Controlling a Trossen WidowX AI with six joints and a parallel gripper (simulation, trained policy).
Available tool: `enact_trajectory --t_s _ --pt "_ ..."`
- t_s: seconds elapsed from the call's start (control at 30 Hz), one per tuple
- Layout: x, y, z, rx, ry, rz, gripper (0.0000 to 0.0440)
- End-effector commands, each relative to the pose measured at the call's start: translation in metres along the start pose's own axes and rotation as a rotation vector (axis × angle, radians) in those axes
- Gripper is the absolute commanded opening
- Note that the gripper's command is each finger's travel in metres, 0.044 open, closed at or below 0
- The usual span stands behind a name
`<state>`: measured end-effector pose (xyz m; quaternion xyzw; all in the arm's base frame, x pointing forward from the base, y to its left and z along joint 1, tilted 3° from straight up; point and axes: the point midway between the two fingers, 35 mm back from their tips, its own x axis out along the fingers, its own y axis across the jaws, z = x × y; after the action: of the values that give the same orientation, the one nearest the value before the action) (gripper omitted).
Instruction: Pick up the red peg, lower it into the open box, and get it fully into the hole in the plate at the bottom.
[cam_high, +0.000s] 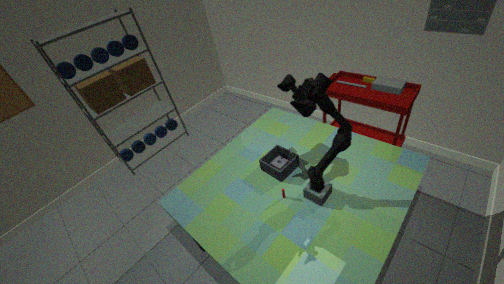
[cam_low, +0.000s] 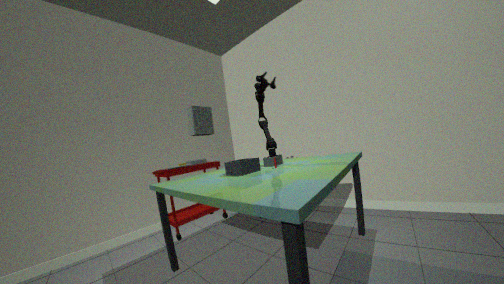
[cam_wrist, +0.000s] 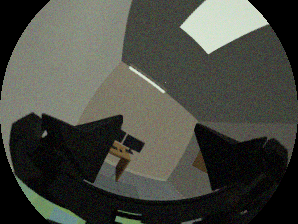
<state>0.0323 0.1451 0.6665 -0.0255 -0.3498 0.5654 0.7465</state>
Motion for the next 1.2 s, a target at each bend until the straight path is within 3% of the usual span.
enact_trajectory --t_s 0.0,0.53,1.17 --pt "0.003 -0.011 -0.028 0.071 0.084 -0.066 0.044" --pt "-0.015 -0.052 -0.152 0.353 0.446 -0.383 0.044" --pt "-0.09 -0.059 -0.293 0.688 0.878 -0.755 0.044"
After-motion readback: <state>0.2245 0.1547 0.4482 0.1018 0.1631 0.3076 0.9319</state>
